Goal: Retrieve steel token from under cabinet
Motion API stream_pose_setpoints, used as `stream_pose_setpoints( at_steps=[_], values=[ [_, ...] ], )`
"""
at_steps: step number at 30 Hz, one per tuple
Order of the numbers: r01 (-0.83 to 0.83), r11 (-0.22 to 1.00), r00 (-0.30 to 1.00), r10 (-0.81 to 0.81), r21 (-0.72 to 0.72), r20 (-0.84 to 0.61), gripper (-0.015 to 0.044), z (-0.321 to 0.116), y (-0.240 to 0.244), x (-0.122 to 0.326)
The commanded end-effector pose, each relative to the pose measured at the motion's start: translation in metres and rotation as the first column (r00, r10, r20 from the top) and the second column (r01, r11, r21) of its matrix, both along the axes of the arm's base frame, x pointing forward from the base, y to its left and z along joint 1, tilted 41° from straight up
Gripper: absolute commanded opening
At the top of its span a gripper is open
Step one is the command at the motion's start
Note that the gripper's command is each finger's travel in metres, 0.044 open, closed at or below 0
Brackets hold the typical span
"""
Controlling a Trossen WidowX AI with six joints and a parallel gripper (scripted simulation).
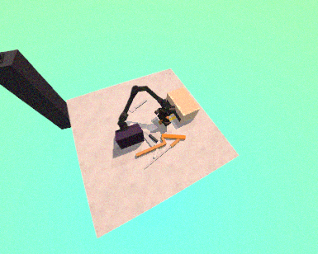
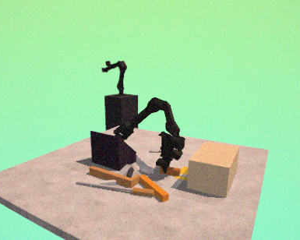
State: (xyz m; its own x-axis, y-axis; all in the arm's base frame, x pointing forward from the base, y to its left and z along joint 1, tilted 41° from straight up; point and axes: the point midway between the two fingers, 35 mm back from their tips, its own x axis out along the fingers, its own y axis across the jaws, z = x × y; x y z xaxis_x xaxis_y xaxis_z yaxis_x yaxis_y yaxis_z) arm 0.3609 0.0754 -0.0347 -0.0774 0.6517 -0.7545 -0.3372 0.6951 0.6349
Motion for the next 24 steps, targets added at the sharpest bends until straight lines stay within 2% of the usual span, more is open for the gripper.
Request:
stream_pose_setpoints(
  at_steps=[1,24],
  values=[
    [-0.003,1.000,1.000,0.003,0.000,0.001,0.0000,-0.002,-0.001,-0.006],
    [-0.003,1.000,1.000,0.003,0.000,-0.001,0.0000,-0.007,-0.010,-0.029]
  ],
)
